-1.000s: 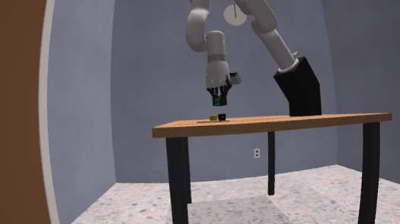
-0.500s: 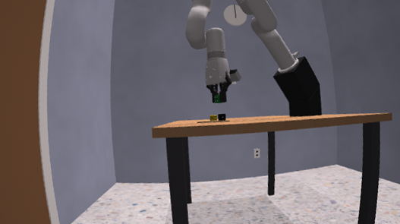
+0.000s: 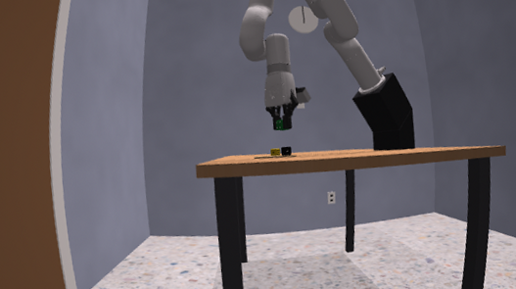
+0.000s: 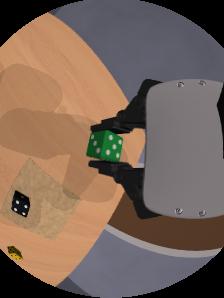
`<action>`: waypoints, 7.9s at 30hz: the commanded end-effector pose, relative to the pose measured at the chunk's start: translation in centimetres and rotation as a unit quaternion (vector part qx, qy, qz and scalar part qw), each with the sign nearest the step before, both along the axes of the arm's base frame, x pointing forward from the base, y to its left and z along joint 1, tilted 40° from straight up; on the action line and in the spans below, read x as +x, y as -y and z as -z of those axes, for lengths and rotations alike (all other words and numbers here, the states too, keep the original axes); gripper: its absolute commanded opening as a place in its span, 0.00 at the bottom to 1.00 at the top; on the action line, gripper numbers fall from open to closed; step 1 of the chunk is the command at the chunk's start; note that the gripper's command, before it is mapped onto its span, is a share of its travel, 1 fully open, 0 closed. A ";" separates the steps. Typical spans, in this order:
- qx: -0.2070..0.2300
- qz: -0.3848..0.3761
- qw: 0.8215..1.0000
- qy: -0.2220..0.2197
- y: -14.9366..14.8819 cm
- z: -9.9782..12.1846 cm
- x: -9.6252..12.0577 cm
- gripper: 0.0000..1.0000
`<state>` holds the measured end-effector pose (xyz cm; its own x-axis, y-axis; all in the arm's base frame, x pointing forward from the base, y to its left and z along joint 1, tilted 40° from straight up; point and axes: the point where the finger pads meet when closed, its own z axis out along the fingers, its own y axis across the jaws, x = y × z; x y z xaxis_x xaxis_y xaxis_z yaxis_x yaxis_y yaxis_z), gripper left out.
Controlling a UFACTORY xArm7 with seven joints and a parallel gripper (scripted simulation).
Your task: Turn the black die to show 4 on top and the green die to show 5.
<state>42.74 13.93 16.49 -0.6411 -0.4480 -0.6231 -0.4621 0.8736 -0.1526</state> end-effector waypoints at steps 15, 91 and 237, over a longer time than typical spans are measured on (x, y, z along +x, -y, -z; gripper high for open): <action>0.000 0.000 1.000 0.000 0.2 -0.7 -0.6 0.27; 0.165 0.206 0.963 -0.051 13.4 2.8 7.0 0.27; 0.165 0.206 0.963 -0.052 12.7 5.9 9.6 0.47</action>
<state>52.27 1.34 10.50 -0.7896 0.0688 -0.6097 -0.0639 0.9791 0.1932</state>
